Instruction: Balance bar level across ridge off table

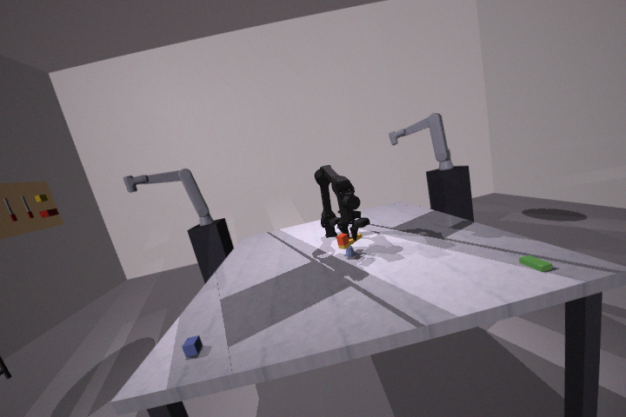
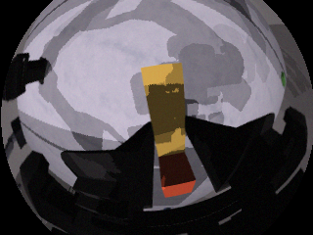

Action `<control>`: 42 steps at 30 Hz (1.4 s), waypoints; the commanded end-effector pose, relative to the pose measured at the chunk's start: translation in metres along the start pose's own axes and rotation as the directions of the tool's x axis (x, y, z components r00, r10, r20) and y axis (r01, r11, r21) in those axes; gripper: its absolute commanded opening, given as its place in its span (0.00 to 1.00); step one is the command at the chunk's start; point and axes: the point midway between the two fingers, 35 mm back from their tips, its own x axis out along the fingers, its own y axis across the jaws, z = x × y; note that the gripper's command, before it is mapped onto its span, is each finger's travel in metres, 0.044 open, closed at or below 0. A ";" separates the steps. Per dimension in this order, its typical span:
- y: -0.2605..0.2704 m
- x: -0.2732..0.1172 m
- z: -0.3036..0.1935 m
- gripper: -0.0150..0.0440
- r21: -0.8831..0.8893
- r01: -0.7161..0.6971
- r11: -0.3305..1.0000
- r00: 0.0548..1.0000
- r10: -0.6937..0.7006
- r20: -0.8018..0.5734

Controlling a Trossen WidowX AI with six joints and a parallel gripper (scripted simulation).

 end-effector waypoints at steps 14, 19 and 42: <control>0.001 0.002 0.001 0.25 -0.006 -0.001 1.000 1.000 0.001 0.005; 0.001 0.002 0.001 0.25 -0.006 -0.001 1.000 1.000 0.001 0.005; 0.001 0.004 0.001 0.25 -0.006 -0.001 1.000 1.000 0.002 0.005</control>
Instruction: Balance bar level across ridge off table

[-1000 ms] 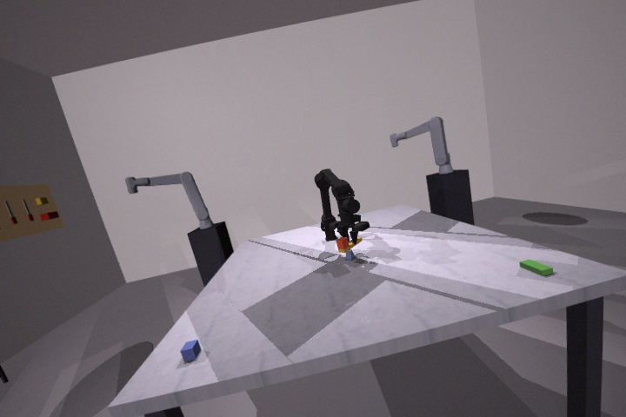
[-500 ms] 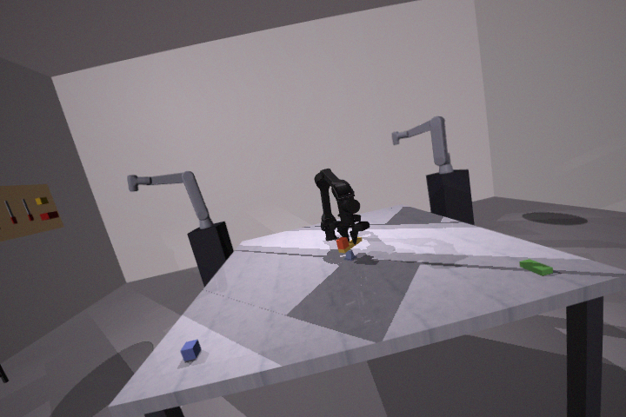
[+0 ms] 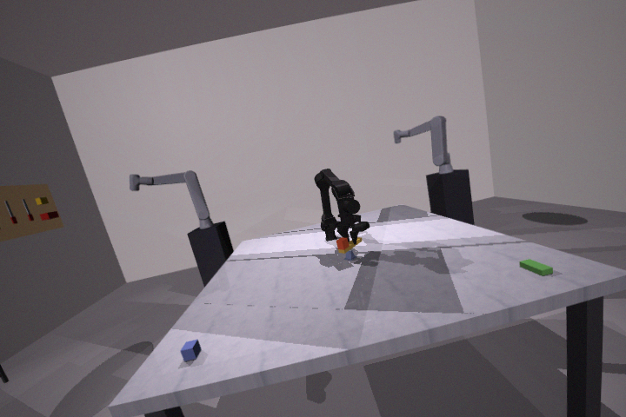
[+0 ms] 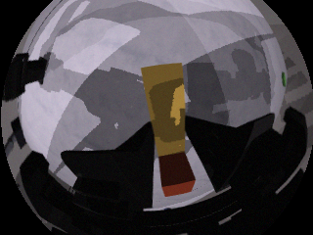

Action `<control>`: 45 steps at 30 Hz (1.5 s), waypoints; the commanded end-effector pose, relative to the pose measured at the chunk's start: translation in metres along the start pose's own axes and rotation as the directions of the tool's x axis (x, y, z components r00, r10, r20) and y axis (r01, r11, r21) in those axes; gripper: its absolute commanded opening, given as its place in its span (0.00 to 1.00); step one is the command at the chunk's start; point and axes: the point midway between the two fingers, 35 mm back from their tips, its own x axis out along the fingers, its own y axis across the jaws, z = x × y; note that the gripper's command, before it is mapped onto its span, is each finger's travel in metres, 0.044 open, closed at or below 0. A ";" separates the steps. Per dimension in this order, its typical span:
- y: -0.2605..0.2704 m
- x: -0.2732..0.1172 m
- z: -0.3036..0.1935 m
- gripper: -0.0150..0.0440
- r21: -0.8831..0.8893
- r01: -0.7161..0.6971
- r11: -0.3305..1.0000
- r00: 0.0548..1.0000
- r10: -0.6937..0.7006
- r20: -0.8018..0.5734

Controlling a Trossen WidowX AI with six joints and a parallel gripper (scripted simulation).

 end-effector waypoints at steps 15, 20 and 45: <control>0.000 0.003 0.001 0.25 -0.006 0.000 1.000 1.000 0.000 0.004; 0.000 0.003 0.001 0.25 -0.006 0.000 1.000 1.000 0.000 0.004; 0.000 0.005 0.001 0.25 -0.006 0.000 1.000 1.000 0.000 0.004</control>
